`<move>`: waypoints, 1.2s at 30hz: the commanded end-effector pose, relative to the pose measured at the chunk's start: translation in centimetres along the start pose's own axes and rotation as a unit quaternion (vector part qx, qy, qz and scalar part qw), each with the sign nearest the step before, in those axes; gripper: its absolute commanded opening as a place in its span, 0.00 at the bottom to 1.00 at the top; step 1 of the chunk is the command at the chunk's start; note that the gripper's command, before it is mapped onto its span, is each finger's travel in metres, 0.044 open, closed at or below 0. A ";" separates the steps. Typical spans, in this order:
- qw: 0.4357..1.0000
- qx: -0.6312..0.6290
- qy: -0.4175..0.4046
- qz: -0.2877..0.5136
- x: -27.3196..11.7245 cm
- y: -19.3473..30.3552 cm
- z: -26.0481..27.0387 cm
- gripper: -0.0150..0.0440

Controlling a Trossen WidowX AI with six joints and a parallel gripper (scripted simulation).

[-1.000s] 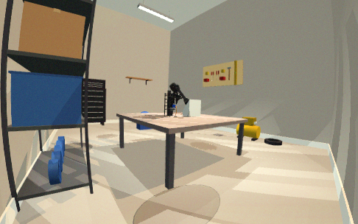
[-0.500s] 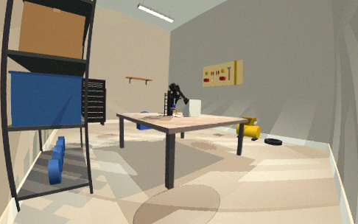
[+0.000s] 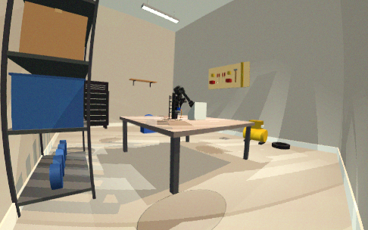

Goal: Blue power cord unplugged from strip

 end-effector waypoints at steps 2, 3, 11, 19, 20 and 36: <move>1.000 0.000 -0.001 0.000 0.0 0.0 0.0 0.32; 1.000 0.000 -0.001 0.000 0.0 0.0 0.0 0.31; 1.000 -0.001 -0.001 0.000 0.0 -0.5 -0.1 0.25; 1.000 -0.001 0.000 -0.001 -0.1 -1.8 -0.5 0.25; 1.000 -0.002 0.000 -0.001 -0.1 -1.9 -0.5 0.25; 1.000 -0.003 0.000 -0.001 -0.4 -4.5 -1.0 0.25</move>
Point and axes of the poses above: the point midway between the two fingers, 35 mm back from their tips, its own x axis out along the fingers, its own z axis across the jaws, y = z × x, the point moved 8 cm from there along -x, back along the fingers, and after that the axes turned 10 degrees about -x, right-handed, at the moved point
